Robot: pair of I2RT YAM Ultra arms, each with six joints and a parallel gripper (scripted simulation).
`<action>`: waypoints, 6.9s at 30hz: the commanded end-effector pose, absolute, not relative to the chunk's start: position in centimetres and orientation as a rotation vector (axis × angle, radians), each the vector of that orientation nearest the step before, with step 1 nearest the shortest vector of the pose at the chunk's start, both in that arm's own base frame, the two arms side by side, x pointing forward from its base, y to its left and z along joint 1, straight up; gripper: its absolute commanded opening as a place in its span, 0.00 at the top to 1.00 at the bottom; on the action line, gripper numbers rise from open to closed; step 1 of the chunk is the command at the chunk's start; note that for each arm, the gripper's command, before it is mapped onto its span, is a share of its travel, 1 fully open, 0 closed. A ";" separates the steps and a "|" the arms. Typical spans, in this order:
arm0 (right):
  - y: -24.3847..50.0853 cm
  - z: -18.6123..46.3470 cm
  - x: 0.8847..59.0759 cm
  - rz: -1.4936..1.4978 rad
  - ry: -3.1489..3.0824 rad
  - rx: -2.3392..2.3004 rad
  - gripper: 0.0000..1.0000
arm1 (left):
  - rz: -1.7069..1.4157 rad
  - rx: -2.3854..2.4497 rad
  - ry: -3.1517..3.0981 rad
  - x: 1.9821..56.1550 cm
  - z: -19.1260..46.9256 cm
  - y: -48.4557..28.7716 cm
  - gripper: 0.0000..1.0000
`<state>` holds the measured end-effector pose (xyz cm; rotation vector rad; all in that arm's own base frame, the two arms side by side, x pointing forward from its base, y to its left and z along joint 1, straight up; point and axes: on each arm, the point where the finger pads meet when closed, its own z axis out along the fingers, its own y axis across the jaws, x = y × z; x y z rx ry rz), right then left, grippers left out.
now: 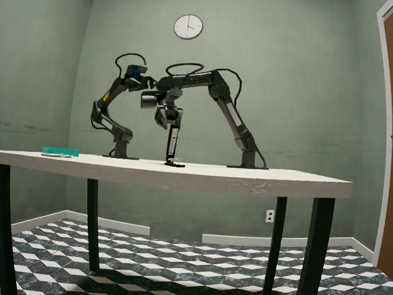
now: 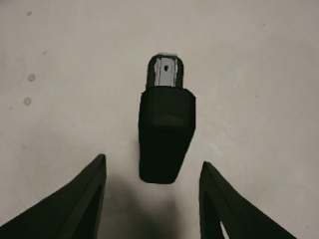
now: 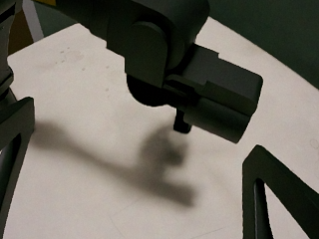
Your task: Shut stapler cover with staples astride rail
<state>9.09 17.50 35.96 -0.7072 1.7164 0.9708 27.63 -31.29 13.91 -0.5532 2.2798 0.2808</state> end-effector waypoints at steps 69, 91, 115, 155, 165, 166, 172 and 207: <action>17.2 36.3 8.9 0.971 1.716 -0.711 0.00 | 0.182 -0.601 2.372 31.6 13.0 -29.7 1.00; 17.2 36.3 8.9 0.971 1.716 -0.711 0.00 | 0.133 -0.647 2.637 33.2 11.4 -28.6 1.00; 17.2 36.3 8.9 0.971 1.716 -0.711 0.00 | 0.052 -0.701 2.896 34.5 9.5 -27.9 1.00; 17.2 36.3 8.9 0.971 1.716 -0.711 0.00 | -0.101 -0.773 3.226 35.6 7.2 -27.3 1.00; 17.2 36.3 8.9 0.971 1.716 -0.711 0.00 | -0.100 -0.776 3.225 35.6 7.2 -27.3 0.89; 17.2 36.3 8.9 0.971 1.716 -0.711 0.00 | -0.100 -0.776 3.225 35.6 7.2 -27.3 0.77; 17.2 36.3 8.9 0.971 1.716 -0.711 0.00 | -0.090 -0.775 3.222 35.7 7.3 -27.2 0.48; 23.6 33.8 13.1 0.964 1.677 -0.663 0.00 | -0.266 0.139 3.022 36.9 12.2 -27.2 0.00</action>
